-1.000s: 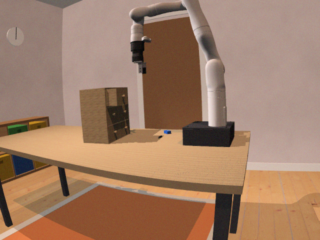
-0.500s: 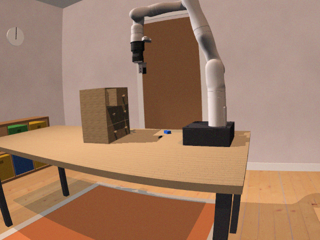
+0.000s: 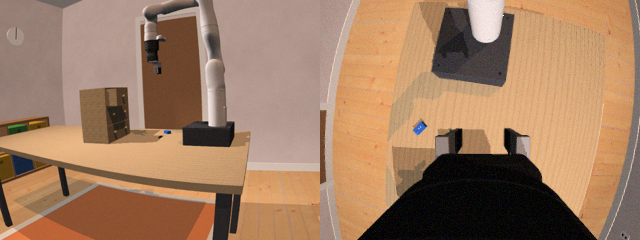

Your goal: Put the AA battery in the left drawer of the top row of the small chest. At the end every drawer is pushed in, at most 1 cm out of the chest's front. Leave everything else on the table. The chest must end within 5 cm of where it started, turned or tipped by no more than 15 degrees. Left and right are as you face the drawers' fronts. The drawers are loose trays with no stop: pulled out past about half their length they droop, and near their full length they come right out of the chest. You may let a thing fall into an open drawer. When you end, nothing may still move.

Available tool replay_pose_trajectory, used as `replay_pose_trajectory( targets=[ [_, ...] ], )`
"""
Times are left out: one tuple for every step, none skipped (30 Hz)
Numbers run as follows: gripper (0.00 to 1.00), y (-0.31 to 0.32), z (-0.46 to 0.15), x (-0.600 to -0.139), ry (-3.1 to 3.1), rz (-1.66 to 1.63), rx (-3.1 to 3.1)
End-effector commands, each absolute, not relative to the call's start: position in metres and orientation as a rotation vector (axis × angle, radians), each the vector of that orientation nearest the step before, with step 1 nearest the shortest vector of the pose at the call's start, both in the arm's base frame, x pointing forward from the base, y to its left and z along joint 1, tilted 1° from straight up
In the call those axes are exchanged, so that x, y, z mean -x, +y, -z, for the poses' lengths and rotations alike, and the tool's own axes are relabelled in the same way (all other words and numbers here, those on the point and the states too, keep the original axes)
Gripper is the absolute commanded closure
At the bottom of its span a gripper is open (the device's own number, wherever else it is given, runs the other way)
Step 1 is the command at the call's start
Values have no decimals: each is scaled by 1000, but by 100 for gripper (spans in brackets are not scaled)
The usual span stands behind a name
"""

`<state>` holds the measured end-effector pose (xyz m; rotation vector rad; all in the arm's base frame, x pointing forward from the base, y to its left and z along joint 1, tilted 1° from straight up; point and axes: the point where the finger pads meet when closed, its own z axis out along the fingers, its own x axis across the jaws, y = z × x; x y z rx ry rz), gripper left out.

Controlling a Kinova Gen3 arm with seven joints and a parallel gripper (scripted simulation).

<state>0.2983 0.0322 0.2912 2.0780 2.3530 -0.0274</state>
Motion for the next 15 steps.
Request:
replay_pose_trajectory(
  targets=[
    [0,36,-295,-298,2348,1,-2070],
    [0,36,-294,-298,2348,-2,-2069],
    [0,36,-294,-298,2347,-4,-2068],
    [0,36,-294,-299,2346,-6,-2068],
    [0,36,-293,-299,2345,-10,-2067],
    [0,37,-292,-300,2344,-14,-2066],
    [0,37,-291,-300,2343,-19,-2064],
    [0,37,-290,-301,2341,-25,-2063],
    [0,37,-288,-302,2339,-32,-2061],
    [0,37,-287,-303,2336,-40,-2059],
    [0,38,-285,-304,2333,-49,-2056],
    [0,38,-283,-306,2330,-60,-2053],
    [0,38,-281,-307,2326,-71,-2050],
    [0,39,-279,-309,2322,-83,-2046],
    [0,39,-279,-309,2322,-83,-2046]
  ],
)
